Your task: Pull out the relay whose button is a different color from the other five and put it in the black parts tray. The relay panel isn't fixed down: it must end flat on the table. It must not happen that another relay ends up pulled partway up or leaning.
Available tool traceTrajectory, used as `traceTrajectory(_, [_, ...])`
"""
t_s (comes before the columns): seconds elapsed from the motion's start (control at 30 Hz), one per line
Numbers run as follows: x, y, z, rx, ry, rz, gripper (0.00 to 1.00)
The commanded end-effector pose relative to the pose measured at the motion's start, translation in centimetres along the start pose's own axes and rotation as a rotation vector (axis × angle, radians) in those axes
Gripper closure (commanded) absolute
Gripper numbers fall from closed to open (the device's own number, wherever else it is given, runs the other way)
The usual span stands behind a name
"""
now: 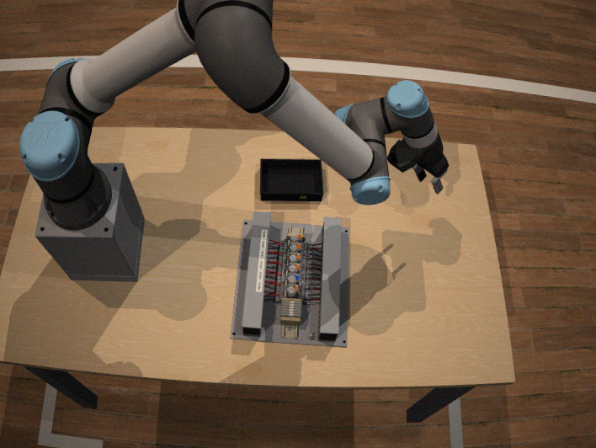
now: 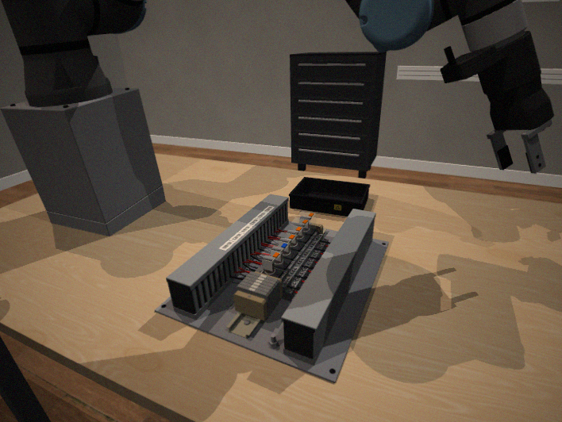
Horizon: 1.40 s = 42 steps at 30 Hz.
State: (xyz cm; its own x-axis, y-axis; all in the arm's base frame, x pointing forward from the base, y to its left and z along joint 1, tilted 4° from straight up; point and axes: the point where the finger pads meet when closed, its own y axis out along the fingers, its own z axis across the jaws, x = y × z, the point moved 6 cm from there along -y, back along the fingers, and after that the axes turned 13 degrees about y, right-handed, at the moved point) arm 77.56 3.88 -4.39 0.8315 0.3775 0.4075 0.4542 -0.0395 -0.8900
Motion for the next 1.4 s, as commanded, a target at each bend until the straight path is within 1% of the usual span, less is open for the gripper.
traceTrajectory(0.0, [-1.6, -0.7, -0.4, 0.003, -0.054, 0.026, 0.02])
traceTrajectory(0.4, [-6.2, -2.2, -0.9, 0.027, -0.185, 0.102, 0.02])
traceTrajectory(0.47, [-6.2, -2.2, -0.9, 0.027, -0.185, 0.102, 0.02])
traceTrajectory(0.53, [-7.0, -2.5, -0.9, 0.033, -0.207, 0.114, 0.02])
traceTrajectory(0.97, [-11.9, -4.4, -0.9, 0.076, -0.344, 0.188, 0.02])
traceTrajectory(1.03, [-11.9, -4.4, -0.9, 0.076, -0.344, 0.188, 0.02])
traceTrajectory(1.37, [-15.5, -5.9, -0.6, 0.116, -0.442, 0.237, 0.02])
